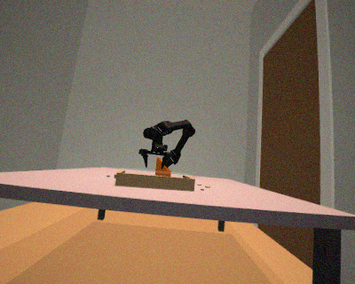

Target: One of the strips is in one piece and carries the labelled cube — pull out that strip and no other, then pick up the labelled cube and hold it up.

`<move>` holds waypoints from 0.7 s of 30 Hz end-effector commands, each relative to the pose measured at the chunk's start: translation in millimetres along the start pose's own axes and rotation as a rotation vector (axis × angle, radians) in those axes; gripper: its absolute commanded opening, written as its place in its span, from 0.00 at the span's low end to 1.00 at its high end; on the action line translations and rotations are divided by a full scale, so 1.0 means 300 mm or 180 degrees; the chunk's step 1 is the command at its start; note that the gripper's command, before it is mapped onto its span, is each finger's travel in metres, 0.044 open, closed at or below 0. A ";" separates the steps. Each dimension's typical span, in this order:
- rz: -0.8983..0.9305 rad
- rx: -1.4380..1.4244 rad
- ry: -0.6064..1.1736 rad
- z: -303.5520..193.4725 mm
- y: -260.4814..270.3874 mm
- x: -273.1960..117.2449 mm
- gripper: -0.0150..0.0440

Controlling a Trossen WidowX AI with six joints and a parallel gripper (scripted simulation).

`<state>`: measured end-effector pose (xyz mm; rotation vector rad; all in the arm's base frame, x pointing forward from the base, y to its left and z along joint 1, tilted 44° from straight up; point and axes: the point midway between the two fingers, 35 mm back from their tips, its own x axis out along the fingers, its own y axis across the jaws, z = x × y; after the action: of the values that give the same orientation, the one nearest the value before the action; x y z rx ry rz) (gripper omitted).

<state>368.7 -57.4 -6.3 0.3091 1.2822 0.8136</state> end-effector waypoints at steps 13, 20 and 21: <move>0.0028 0.0019 0.0007 0.128 -0.018 0.034 0.78; 0.0028 0.0018 0.0007 0.129 -0.019 0.072 0.68; 0.0028 0.0018 0.0007 0.129 -0.019 0.078 0.68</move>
<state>410.1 -42.5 -7.5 0.3052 1.2747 0.8129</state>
